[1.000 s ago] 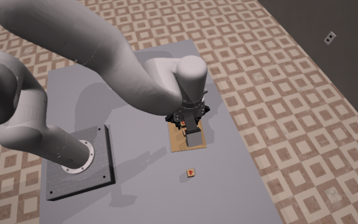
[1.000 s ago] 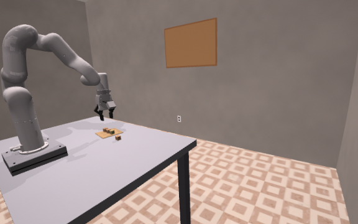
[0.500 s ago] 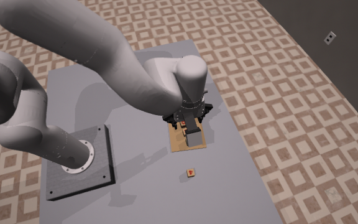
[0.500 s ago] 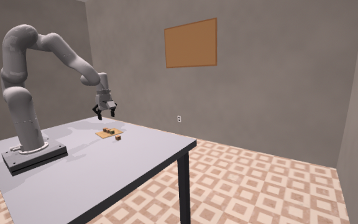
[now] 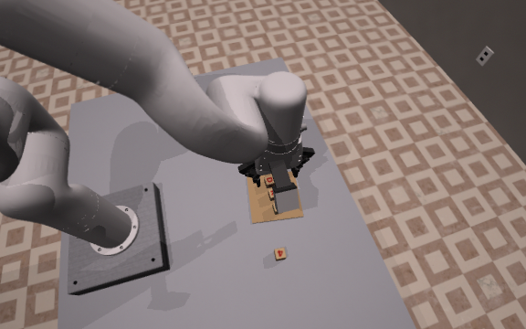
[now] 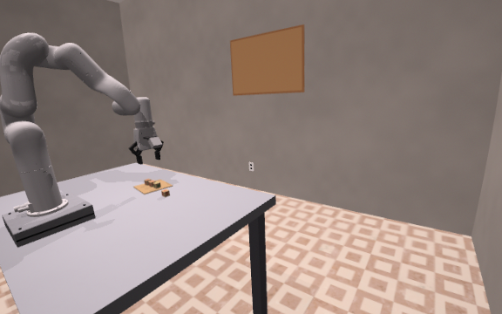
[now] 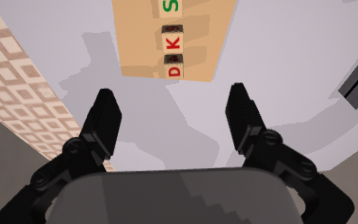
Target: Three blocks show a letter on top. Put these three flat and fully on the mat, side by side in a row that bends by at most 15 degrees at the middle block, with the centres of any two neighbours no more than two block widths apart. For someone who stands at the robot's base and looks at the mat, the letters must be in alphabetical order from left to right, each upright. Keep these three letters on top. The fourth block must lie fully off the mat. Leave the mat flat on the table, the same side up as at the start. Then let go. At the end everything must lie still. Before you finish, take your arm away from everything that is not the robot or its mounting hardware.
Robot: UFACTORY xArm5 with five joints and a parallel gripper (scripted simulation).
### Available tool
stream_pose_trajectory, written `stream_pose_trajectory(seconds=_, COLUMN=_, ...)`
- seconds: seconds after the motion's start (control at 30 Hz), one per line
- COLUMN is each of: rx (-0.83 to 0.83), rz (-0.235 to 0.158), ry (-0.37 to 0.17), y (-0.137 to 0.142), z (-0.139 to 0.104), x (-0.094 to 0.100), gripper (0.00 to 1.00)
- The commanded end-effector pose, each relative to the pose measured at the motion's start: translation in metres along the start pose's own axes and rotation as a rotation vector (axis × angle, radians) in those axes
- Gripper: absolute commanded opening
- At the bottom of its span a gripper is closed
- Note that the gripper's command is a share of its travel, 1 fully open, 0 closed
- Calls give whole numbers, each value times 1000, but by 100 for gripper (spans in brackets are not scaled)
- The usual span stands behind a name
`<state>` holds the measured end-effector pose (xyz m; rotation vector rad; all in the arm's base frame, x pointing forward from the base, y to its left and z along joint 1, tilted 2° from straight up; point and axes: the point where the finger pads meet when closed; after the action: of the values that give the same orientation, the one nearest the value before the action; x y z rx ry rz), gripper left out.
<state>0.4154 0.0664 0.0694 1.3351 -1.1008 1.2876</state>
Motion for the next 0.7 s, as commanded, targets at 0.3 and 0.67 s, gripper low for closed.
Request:
stream_pose_trajectory(seconds=0.3, rx=0, rz=1, ry=0, y=0, z=0, x=50, gripper=100)
stream_pose_trajectory(seconds=0.67, rx=0, rz=1, ry=0, y=0, z=0, x=64, gripper=100)
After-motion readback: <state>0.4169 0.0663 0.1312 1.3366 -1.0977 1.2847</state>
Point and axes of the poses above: the point where the finger pads meet when closed, its own x axis back along the fingers, its own y axis across the jaws, z = x × y, and after that the axes turned 1 degree about -x, right-handed
